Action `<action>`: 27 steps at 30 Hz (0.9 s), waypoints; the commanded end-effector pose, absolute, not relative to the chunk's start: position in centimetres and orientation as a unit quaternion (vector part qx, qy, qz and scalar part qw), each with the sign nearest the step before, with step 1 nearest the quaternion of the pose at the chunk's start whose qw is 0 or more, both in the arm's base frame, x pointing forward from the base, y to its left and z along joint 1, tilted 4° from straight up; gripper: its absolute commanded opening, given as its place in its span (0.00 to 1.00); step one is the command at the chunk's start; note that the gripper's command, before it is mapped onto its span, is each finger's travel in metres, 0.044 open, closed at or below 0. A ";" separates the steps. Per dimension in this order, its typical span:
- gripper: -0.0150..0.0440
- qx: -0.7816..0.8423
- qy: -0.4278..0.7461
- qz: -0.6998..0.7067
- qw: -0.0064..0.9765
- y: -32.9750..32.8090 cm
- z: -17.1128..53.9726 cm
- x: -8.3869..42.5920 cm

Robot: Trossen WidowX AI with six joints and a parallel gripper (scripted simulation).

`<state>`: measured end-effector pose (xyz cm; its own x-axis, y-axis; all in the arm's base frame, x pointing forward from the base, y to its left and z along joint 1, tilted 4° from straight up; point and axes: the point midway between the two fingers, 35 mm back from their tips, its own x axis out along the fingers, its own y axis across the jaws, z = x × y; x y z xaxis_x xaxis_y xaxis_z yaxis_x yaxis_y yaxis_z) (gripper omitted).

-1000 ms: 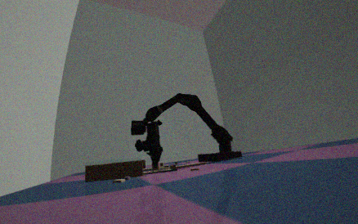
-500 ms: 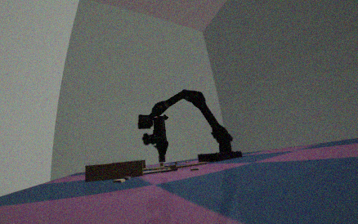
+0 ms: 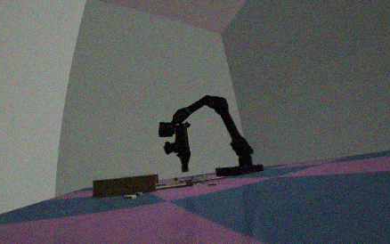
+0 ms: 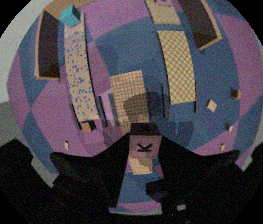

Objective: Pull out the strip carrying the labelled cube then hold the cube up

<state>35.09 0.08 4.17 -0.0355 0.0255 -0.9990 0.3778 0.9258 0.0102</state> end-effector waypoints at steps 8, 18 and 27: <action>0.25 0.140 0.708 -0.130 0.680 0.0 4.3 30.9; 0.25 0.140 0.708 -0.130 0.680 -0.1 7.5 30.8; 0.25 0.140 0.708 -0.130 0.680 -0.1 7.9 30.8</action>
